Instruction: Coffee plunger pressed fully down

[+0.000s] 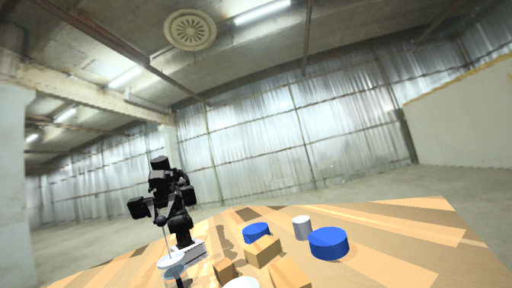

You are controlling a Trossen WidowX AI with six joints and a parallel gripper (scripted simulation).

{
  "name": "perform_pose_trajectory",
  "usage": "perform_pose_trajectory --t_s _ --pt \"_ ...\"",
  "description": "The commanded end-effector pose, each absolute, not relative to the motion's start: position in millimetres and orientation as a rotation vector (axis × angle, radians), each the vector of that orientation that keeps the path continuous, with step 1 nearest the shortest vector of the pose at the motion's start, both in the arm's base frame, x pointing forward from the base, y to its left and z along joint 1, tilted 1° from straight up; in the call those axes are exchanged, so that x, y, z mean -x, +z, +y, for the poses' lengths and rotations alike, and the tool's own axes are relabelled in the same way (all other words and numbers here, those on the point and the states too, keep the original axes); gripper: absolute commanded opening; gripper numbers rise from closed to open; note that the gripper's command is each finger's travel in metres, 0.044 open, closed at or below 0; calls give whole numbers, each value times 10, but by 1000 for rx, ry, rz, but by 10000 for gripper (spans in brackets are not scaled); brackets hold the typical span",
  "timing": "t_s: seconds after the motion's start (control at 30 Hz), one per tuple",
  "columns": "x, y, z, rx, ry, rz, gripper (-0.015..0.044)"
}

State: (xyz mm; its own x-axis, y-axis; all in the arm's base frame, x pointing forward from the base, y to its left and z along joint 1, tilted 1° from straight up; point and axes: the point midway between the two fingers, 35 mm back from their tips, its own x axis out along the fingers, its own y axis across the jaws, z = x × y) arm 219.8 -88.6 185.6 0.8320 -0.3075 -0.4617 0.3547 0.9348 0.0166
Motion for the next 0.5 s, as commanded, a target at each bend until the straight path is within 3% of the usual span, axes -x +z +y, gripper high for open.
perform_pose_trajectory --t_s 0.0,0.47 --pt "-2186 1655 -881 -116 -353 509 114" --pt "-2214 1425 -886 -116 -354 508 114"
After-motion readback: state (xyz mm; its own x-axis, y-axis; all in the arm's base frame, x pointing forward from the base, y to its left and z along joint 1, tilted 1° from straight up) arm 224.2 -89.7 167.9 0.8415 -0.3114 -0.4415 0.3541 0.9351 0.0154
